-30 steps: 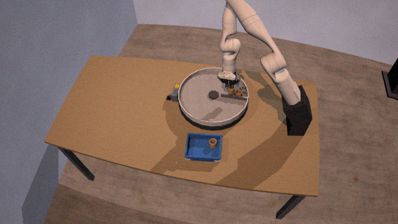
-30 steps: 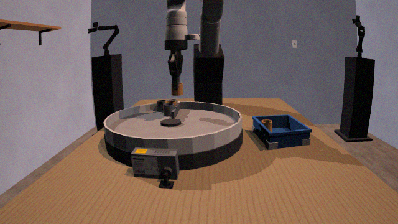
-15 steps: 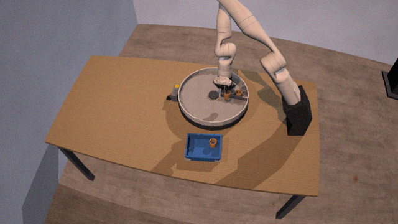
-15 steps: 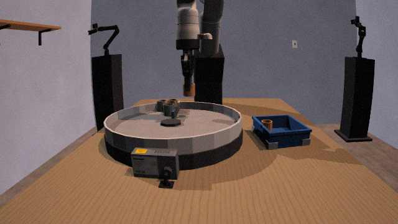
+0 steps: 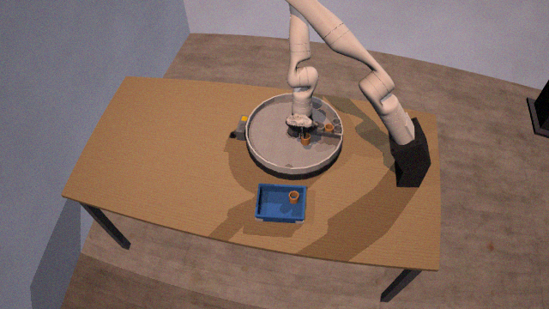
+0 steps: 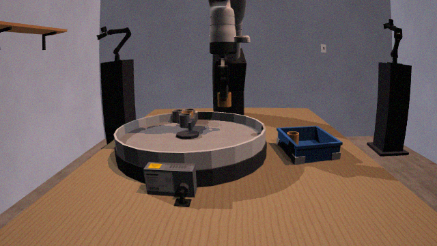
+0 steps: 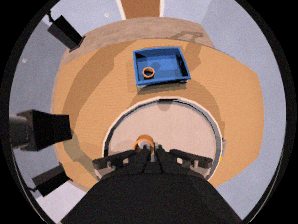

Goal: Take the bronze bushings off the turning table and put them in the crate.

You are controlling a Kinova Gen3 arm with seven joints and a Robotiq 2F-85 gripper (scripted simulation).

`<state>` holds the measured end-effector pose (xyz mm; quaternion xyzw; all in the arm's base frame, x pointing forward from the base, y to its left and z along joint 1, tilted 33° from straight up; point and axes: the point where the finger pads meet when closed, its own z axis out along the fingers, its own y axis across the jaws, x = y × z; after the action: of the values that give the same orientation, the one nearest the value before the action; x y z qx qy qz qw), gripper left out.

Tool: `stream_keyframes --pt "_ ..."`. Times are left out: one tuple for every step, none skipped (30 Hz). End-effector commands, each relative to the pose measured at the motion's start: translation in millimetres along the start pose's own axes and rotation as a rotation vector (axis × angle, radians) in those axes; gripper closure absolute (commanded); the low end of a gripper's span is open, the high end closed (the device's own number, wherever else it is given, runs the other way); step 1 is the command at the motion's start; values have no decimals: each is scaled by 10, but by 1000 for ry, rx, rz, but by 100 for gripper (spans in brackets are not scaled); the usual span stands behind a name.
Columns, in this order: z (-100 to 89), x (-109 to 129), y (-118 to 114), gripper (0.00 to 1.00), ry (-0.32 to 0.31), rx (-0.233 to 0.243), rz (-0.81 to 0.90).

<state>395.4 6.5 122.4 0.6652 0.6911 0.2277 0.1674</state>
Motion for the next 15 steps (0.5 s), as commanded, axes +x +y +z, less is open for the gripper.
stream_keyframes --pt "-2 107 49 100 0 -1 0" --pt "-2 214 97 100 -1 -1 0" --pt "-2 321 145 100 -1 -1 0" --pt "-2 429 193 100 -1 -1 0" --pt "-2 536 241 100 -1 -1 0" --pt "-2 536 241 100 -1 -1 0" --pt "-2 536 241 100 -1 -1 0" --pt "-2 536 241 100 -1 -1 0" --pt "-2 536 241 100 -1 -1 0" --pt "-2 536 241 100 -1 -1 0" --pt "-2 536 241 100 -1 -1 0" --pt "-2 536 241 100 -1 -1 0" --pt "-2 536 241 100 -1 -1 0" --pt "-2 536 241 100 -1 -1 0" --pt "-2 536 241 100 -1 -1 0"
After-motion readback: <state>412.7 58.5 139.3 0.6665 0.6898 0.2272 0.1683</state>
